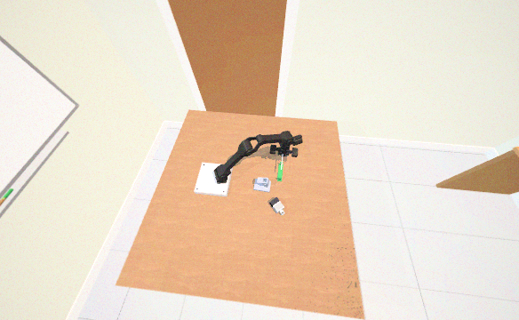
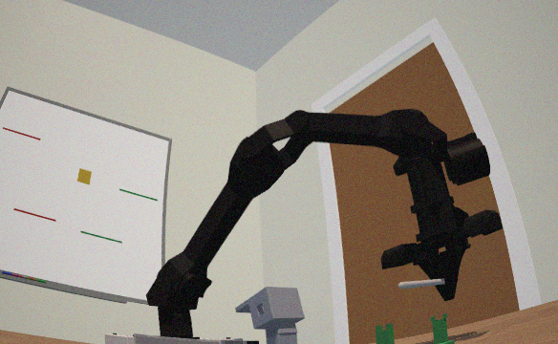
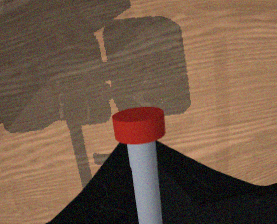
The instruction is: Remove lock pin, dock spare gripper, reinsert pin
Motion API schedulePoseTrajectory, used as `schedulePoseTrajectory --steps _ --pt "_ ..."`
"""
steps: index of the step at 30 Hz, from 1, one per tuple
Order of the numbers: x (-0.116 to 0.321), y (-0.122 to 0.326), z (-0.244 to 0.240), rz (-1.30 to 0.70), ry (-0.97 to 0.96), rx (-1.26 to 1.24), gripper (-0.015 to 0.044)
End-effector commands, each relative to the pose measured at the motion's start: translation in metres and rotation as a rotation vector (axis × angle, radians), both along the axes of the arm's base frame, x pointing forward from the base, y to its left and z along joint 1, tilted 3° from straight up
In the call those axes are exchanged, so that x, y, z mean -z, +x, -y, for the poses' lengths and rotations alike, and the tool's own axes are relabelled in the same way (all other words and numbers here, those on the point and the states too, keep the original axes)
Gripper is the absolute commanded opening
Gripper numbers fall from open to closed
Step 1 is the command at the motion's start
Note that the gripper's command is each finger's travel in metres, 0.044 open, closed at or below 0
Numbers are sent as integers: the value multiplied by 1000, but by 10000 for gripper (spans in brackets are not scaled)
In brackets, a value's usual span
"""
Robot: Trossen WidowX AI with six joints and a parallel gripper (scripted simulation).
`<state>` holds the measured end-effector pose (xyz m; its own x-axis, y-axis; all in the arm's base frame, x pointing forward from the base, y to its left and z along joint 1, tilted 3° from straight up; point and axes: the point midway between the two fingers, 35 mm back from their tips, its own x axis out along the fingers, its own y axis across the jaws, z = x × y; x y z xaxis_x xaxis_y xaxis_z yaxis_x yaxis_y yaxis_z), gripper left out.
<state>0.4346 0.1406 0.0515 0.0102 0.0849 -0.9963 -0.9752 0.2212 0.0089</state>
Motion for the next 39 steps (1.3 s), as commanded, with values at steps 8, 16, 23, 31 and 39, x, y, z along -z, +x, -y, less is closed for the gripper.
schedulePoseTrajectory --steps 8,16,23,31,39 --pt "18 0 1 0 0 -3 0" --pt "30 0 1 0 0 -3 0" --pt "41 1 2 0 0 -3 0" --pt "43 1 2 1 0 -3 0" --pt "43 0 2 -1 0 0 157"
